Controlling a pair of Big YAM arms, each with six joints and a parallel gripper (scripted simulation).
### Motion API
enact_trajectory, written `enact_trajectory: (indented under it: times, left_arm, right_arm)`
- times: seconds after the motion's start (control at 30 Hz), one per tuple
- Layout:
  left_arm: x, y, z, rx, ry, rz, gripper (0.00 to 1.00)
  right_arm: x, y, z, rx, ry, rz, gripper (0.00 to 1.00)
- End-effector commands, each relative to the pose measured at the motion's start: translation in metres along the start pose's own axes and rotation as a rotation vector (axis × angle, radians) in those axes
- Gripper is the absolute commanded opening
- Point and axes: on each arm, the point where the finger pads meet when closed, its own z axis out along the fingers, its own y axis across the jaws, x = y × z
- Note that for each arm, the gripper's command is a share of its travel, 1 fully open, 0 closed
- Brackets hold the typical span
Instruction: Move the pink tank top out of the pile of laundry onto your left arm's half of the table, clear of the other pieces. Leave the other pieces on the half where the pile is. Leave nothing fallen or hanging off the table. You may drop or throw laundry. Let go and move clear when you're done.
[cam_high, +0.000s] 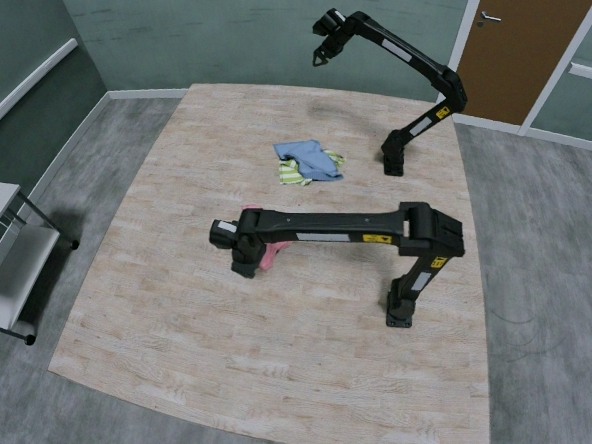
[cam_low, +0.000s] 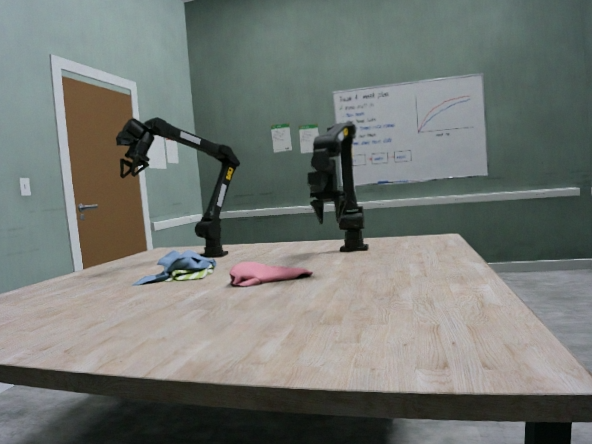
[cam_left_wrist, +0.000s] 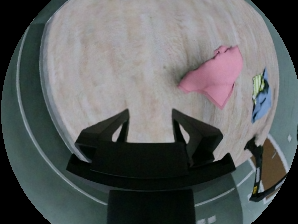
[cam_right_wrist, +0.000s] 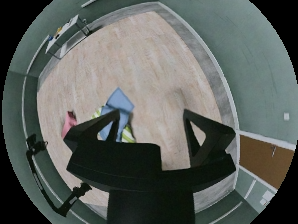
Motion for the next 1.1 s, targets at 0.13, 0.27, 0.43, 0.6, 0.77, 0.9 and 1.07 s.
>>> enact_trajectory:
  times: [0.13, 0.27, 0.43, 0.6, 0.77, 0.9, 1.07]
  left_arm:
    - [-0.042, -0.061, 0.044, 0.03, 0.017, 0.193, 0.6]
    - [-0.042, -0.074, 0.058, 0.031, 0.036, 0.227, 0.6]
    - [-0.04, -0.084, 0.073, 0.035, 0.062, 0.251, 0.6]
    - [-0.036, -0.09, 0.066, 0.044, 0.067, 0.262, 0.6]
    - [-0.015, -0.093, 0.072, 0.049, 0.106, 0.24, 0.6]
    - [0.003, -0.098, 0.1, 0.06, 0.173, 0.266, 0.6]
    - [-0.009, -0.1, 0.094, 0.057, 0.147, 0.277, 0.6]
  right_arm:
    - [-0.017, -0.003, -0.015, 0.006, -0.039, 0.014, 0.92]
    - [-0.017, -0.003, -0.015, 0.006, -0.039, 0.014, 0.92]
    - [-0.017, -0.003, -0.015, 0.006, -0.039, 0.014, 0.92]
    - [-0.017, -0.003, -0.015, 0.006, -0.039, 0.014, 0.92]
    - [-0.017, -0.003, -0.015, 0.006, -0.039, 0.014, 0.92]
    - [-0.017, -0.003, -0.015, 0.006, -0.039, 0.014, 0.92]
    - [-0.017, -0.003, -0.015, 0.006, -0.039, 0.014, 0.92]
